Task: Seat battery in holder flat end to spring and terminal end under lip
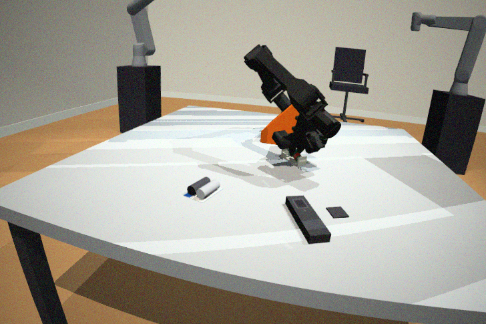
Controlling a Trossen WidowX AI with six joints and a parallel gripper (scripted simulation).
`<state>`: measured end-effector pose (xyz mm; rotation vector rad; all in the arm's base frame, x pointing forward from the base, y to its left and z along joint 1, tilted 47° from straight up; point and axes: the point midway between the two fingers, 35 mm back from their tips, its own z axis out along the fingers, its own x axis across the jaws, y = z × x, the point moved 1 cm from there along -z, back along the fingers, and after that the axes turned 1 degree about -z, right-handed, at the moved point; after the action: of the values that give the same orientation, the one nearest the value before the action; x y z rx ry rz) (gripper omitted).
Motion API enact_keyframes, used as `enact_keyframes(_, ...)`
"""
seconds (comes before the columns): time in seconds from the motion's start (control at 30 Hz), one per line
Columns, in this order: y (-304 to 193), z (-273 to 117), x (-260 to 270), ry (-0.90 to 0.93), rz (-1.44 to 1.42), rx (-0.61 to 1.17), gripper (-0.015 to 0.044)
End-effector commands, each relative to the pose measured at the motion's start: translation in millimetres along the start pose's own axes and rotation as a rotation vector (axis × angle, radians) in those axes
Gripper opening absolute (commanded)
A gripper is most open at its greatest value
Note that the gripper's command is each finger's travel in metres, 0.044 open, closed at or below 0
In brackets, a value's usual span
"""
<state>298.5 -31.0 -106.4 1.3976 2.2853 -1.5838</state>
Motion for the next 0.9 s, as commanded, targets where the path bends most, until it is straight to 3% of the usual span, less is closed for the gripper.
enact_keyframes(0.0, 3.6, 2.3, 2.3, 0.01, 0.002, -0.027, 0.0085)
enact_keyframes(0.87, 0.5, 6.6, 1.8, 0.021, -0.008, -0.135, 0.0085)
